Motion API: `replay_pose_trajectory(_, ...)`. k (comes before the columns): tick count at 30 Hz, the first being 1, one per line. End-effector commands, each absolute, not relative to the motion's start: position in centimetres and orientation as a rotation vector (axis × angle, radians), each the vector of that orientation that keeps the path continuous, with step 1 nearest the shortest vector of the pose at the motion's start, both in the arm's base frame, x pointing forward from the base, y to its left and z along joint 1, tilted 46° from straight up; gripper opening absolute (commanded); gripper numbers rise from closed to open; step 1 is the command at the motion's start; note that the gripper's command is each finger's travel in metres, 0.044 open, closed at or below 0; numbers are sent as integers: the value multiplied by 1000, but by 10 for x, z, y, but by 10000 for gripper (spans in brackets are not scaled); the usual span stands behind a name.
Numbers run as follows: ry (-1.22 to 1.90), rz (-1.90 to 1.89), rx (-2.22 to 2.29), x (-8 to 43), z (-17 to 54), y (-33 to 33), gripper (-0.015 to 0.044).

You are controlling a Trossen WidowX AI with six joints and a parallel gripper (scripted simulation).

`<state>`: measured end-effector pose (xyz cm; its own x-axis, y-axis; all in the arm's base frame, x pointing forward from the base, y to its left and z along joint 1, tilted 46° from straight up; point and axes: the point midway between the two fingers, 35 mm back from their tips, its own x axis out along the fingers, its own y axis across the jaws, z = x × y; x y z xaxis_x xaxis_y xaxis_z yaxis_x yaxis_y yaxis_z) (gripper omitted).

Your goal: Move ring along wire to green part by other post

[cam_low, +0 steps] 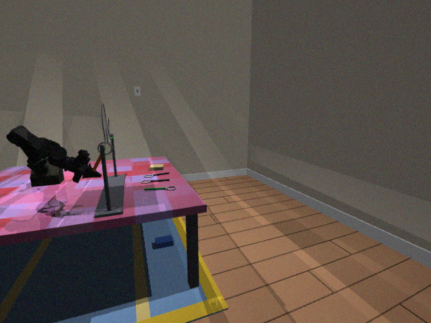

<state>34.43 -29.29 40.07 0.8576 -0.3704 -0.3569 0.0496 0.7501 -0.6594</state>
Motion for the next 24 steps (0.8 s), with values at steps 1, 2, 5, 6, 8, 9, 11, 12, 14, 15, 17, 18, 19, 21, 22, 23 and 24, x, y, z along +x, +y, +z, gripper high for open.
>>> replay_pose_trajectory(1,494,-226,-654,345,397,-285,-150)
replay_pose_trajectory(2,494,-223,-640,345,395,-283,-150)
replay_pose_trajectory(5,496,-210,-593,346,390,-277,-150)
replay_pose_trajectory(6,496,-206,-577,346,388,-274,-150)
replay_pose_trajectory(8,497,-196,-540,346,384,-269,-150)
replay_pose_trajectory(9,497,-190,-521,346,382,-267,-150)
replay_pose_trajectory(11,498,-180,-483,347,379,-261,-150)
replay_pose_trajectory(12,498,-174,-462,347,377,-258,-150)
replay_pose_trajectory(14,499,-163,-419,347,374,-252,-150)
replay_pose_trajectory(15,499,-157,-397,347,373,-249,-150)
replay_pose_trajectory(17,499,-147,-360,348,370,-243,-150)
replay_pose_trajectory(18,499,-142,-343,348,369,-241,-150)
replay_pose_trajectory(19,499,-137,-323,348,368,-238,-150)
replay_pose_trajectory(21,499,-124,-276,348,365,-231,-150)
replay_pose_trajectory(22,499,-117,-252,348,364,-227,-150)
replay_pose_trajectory(23,499,-111,-228,349,363,-224,-150)
replay_pose_trajectory(24,499,-105,-203,349,362,-220,-150)
